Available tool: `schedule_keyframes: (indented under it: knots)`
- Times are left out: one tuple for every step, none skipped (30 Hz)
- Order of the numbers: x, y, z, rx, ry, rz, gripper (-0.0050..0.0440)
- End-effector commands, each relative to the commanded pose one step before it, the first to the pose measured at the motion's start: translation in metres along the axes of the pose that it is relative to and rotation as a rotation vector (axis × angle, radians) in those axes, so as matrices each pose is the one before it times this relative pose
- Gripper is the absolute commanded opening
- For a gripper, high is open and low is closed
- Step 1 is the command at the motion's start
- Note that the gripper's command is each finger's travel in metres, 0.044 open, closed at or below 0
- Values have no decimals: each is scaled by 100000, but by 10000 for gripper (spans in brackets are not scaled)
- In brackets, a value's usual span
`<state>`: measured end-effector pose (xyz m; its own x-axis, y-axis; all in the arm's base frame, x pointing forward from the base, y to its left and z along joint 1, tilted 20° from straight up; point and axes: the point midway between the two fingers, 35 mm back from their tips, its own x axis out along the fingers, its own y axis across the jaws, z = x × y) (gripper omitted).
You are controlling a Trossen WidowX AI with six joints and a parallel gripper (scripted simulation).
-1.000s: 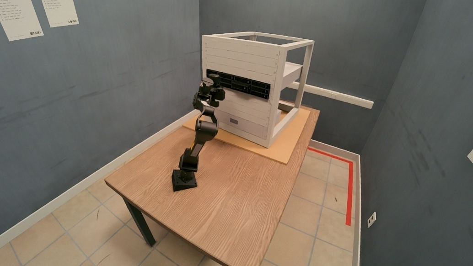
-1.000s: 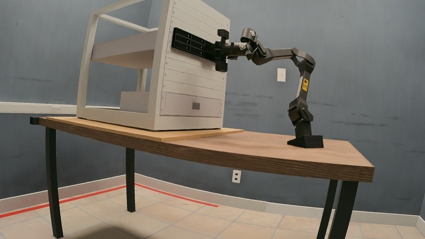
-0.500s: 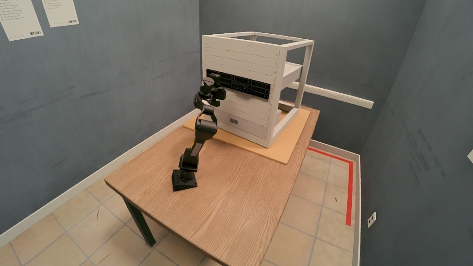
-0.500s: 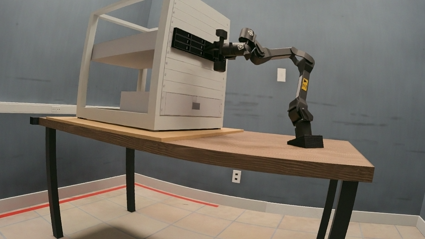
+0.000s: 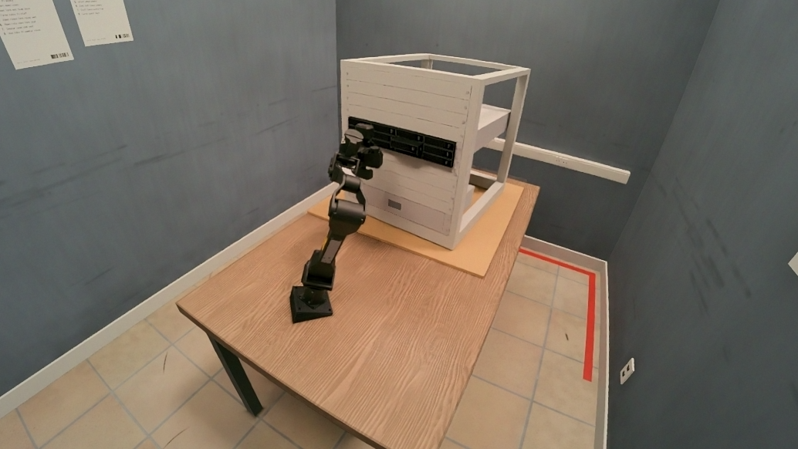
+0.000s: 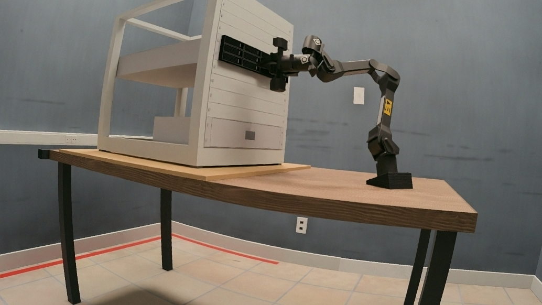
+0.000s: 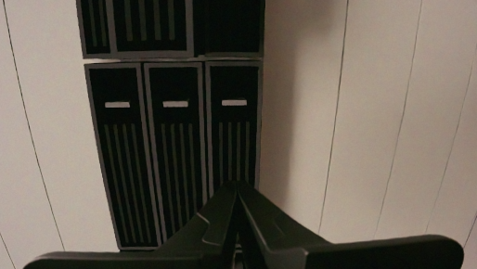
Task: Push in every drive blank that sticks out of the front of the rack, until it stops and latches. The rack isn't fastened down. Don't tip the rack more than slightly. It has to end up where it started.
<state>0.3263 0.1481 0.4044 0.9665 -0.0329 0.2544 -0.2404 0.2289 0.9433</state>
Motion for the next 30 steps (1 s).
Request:
schedule_keyframes:
  knots:
    - [568,859,265,1410,-357,1552,-50]
    - [207,4,2,0,0,0,-50]
    - [0,0,0,0,0,0,-50]
    - [0,0,0,0,0,0,-50]
    - [186,4,2,0,0,0,-50]
    - [132,3,1,0,0,0,-50]
    - [64,1,1,0,0,0,-50]
    - [11,0,0,0,0,0,-50]
    - [0,0,0,0,0,0,-50]
    - [0,0,0,0,0,0,-50]
    - [0,0,0,0,0,0,-50]
    - [0,0,0,0,0,0,-50]
    - [0,0,0,0,0,0,-50]
    - [0,0,0,0,0,0,-50]
    - [3,0,0,0,0,0,-50]
    - [19,2,1,0,0,0,-50]
    - [40,3,1,0,0,0,-50]
    - [56,4,2,0,0,0,-50]
    - [62,5,2,0,0,0,-50]
    - [0,0,0,0,0,0,-50]
    - [0,0,0,0,0,0,-50]
    - [56,4,2,0,0,0,-50]
    - [40,3,2,0,0,0,-50]
    - [19,1,1,0,0,0,-50]
    - [3,0,0,0,0,0,-50]
    - [0,0,0,0,0,0,-50]
    - [0,0,0,0,0,0,-50]
    - [0,0,0,0,0,0,-50]
    - [0,0,0,0,0,0,-50]
    - [0,0,0,0,0,0,-50]
